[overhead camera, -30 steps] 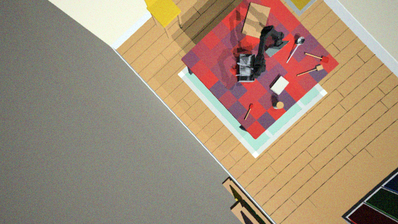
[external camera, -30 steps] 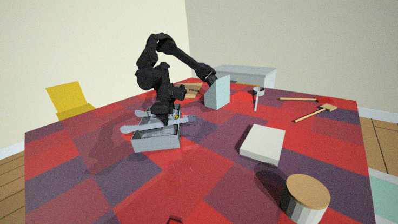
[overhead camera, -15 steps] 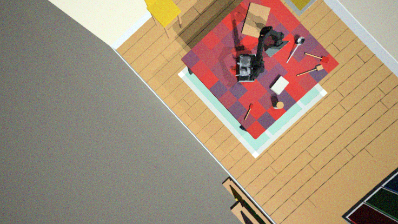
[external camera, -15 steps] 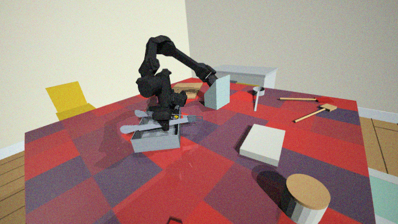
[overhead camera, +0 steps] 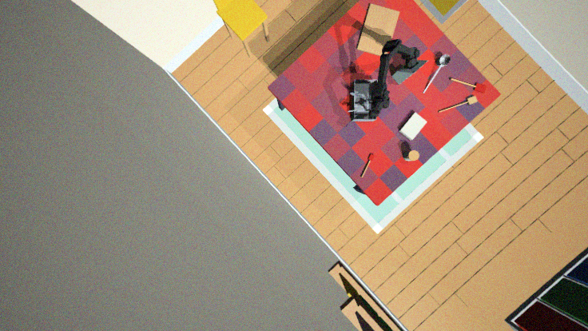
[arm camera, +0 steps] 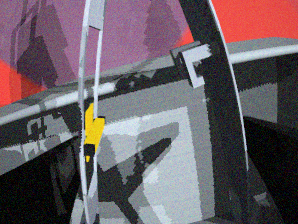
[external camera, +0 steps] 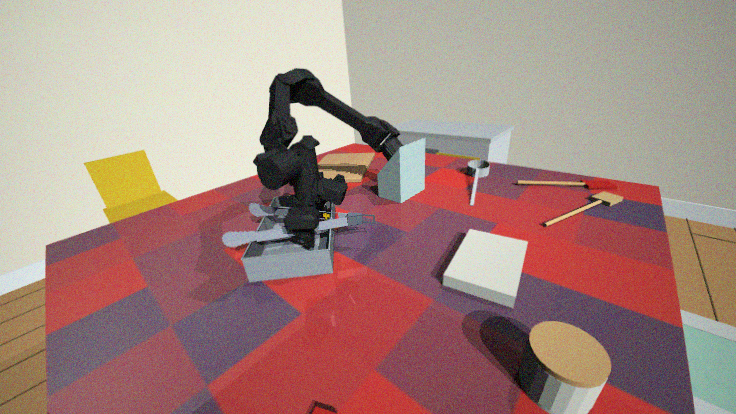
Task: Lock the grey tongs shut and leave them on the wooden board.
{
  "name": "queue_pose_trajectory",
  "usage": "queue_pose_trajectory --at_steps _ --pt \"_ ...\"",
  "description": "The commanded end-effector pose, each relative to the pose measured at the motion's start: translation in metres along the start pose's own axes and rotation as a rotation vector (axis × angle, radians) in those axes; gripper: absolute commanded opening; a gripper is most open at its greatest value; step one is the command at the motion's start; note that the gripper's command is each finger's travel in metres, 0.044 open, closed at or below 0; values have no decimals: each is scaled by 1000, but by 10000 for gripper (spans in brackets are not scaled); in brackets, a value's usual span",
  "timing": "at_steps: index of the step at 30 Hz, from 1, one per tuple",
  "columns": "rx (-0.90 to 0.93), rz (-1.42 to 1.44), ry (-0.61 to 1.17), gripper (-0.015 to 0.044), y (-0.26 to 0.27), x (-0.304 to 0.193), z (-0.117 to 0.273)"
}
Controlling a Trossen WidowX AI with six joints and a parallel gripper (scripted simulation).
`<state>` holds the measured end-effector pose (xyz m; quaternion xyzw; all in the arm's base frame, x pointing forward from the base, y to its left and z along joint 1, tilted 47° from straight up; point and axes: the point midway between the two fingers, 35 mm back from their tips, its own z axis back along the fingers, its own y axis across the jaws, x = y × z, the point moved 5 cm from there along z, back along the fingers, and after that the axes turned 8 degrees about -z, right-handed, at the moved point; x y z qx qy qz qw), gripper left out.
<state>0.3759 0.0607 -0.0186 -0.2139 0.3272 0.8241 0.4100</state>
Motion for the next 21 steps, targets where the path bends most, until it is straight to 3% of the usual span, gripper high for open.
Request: queue_pose_trajectory --at_steps 1,21 --pt "0 0 0 420 0 0 0" --pt "0 0 0 287 0 0 0"
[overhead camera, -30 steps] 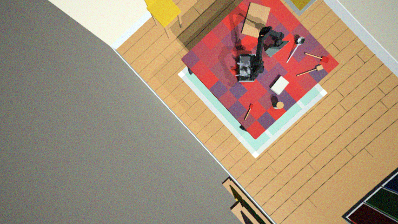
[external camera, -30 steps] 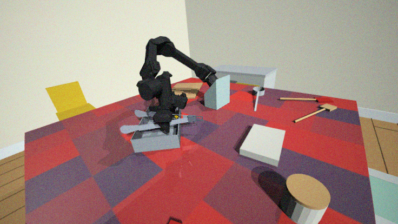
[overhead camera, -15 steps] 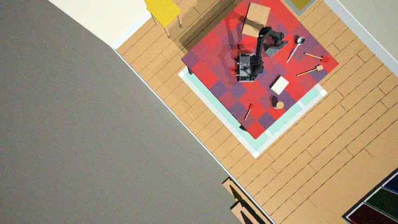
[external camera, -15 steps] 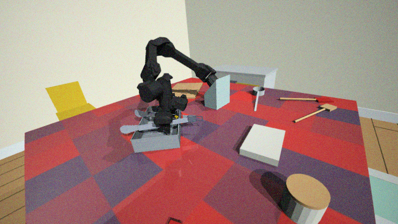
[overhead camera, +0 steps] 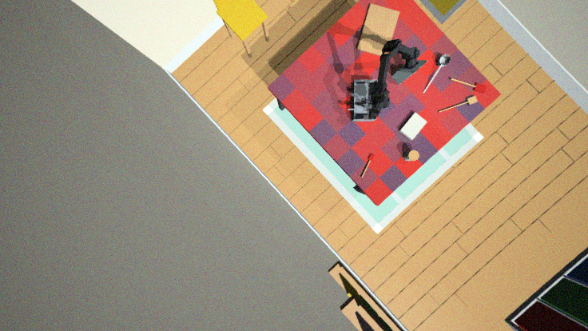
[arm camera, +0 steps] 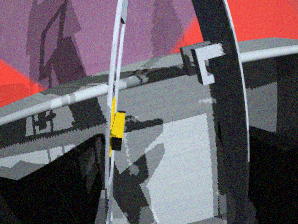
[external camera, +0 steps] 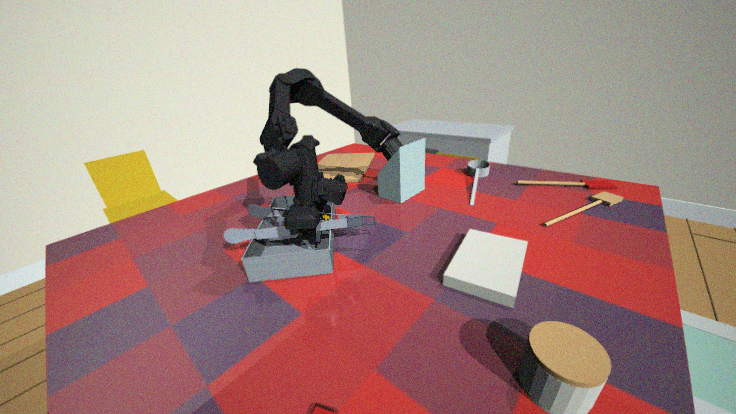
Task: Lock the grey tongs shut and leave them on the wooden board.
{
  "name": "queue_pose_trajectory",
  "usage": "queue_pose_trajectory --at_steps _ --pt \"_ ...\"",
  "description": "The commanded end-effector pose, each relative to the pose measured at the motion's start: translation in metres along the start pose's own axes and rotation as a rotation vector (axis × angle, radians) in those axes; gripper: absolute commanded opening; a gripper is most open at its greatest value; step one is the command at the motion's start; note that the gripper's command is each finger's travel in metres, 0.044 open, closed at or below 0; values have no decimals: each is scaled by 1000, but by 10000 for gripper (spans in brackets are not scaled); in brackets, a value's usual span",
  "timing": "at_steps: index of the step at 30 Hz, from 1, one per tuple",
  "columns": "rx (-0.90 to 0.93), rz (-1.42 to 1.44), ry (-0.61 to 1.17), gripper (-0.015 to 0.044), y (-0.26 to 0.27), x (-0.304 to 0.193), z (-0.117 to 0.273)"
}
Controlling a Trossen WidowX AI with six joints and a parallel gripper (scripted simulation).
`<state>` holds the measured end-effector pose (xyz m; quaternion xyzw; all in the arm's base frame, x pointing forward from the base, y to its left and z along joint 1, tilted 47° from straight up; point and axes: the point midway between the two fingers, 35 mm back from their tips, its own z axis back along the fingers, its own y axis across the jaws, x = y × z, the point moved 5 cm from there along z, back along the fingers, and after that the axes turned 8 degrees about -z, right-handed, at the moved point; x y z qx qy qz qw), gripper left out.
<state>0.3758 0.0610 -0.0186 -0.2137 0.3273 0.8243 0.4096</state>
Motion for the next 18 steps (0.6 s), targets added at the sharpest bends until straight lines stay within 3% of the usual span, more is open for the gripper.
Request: queue_pose_trajectory --at_steps 1,18 --pt "0 -1 0 280 0 0 0" --pt "0 -1 0 167 0 0 0"
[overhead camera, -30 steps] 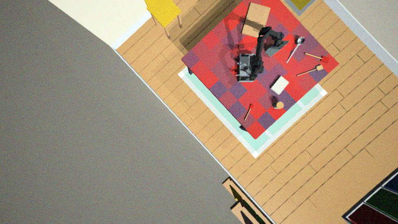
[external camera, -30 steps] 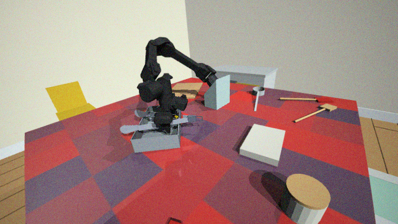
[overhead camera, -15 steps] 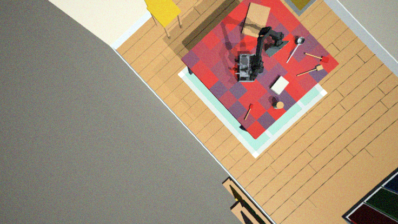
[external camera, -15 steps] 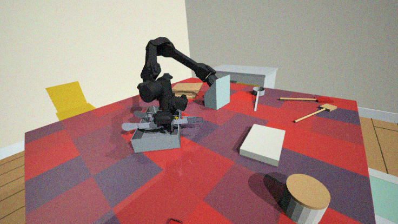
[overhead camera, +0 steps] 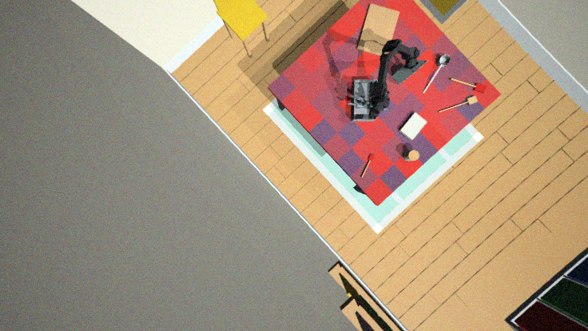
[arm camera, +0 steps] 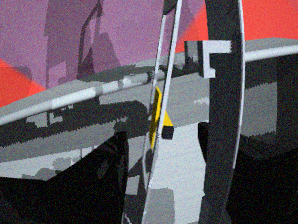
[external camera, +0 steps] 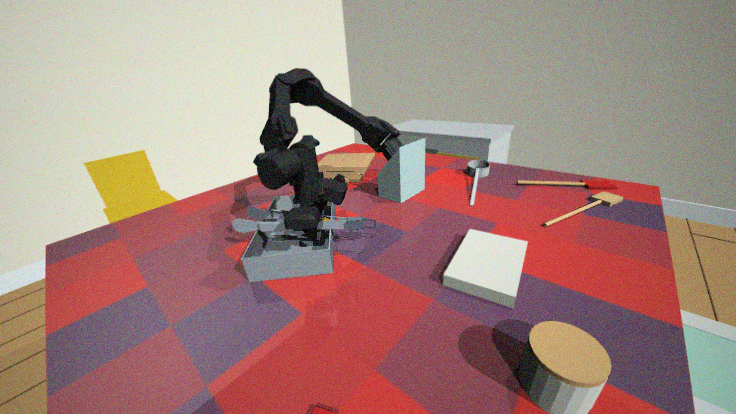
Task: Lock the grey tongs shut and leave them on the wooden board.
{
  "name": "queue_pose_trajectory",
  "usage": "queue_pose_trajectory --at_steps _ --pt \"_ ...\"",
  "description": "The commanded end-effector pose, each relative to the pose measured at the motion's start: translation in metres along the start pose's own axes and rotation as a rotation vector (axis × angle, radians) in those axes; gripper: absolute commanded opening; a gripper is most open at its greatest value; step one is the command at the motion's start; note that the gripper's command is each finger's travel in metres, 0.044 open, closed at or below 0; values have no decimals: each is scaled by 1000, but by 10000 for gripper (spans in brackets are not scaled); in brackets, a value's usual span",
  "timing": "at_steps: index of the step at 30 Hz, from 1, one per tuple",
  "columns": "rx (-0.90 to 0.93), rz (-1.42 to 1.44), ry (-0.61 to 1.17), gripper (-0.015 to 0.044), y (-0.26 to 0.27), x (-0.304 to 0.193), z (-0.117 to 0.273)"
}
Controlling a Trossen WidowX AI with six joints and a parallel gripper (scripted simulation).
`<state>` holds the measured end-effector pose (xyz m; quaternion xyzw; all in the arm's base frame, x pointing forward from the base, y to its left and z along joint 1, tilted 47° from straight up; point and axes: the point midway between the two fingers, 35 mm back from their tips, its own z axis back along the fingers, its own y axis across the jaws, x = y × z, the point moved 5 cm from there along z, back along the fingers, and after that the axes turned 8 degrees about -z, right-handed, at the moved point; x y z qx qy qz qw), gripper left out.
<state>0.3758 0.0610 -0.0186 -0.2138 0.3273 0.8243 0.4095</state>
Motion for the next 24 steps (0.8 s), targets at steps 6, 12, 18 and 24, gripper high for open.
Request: queue_pose_trajectory --at_steps 6,12,18,24 --pt "0 -1 0 127 0 0 0" --pt "0 -1 0 87 0 0 0" --pt "0 -1 0 47 0 0 0" --pt "0 -1 0 -33 0 0 0"
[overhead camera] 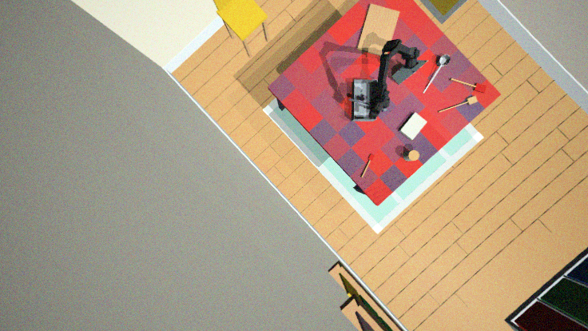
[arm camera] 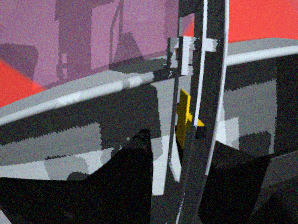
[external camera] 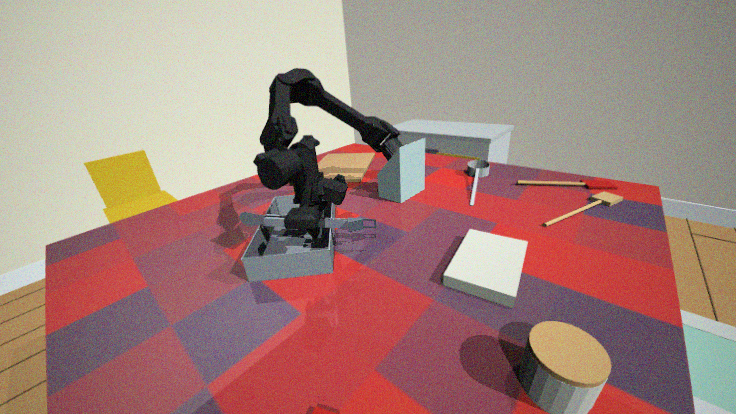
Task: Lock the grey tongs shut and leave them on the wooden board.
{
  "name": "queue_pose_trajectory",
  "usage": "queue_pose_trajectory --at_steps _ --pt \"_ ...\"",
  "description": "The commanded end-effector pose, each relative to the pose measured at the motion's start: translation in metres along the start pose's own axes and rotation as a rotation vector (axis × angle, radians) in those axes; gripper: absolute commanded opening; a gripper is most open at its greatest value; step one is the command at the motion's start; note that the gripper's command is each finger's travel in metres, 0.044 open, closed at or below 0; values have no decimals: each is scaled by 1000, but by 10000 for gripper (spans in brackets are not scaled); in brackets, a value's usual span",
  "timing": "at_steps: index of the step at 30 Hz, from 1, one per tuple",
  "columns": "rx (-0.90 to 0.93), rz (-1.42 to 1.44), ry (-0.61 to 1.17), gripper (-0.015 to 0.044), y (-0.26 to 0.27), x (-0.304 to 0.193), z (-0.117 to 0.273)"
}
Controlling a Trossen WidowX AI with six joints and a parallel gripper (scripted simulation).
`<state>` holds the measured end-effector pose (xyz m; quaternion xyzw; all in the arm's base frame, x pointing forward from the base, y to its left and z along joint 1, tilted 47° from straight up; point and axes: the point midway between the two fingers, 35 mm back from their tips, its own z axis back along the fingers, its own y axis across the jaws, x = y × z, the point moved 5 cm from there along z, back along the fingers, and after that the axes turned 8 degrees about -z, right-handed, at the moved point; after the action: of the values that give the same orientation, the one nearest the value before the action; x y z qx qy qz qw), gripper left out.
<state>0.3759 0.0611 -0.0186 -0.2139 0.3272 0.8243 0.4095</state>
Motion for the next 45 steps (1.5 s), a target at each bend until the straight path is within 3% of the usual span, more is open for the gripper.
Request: queue_pose_trajectory --at_steps 1,5,13,15,31,45 --pt "0 -1 0 -59 0 0 0" --pt "-1 -1 -1 -150 -2 0 7" --pt "4 6 -6 -150 -4 0 113" --pt "6 6 -4 -150 -2 0 124" --pt "11 3 -5 -150 1 -4 123" --pt "-3 -175 -30 -150 50 -80 126"
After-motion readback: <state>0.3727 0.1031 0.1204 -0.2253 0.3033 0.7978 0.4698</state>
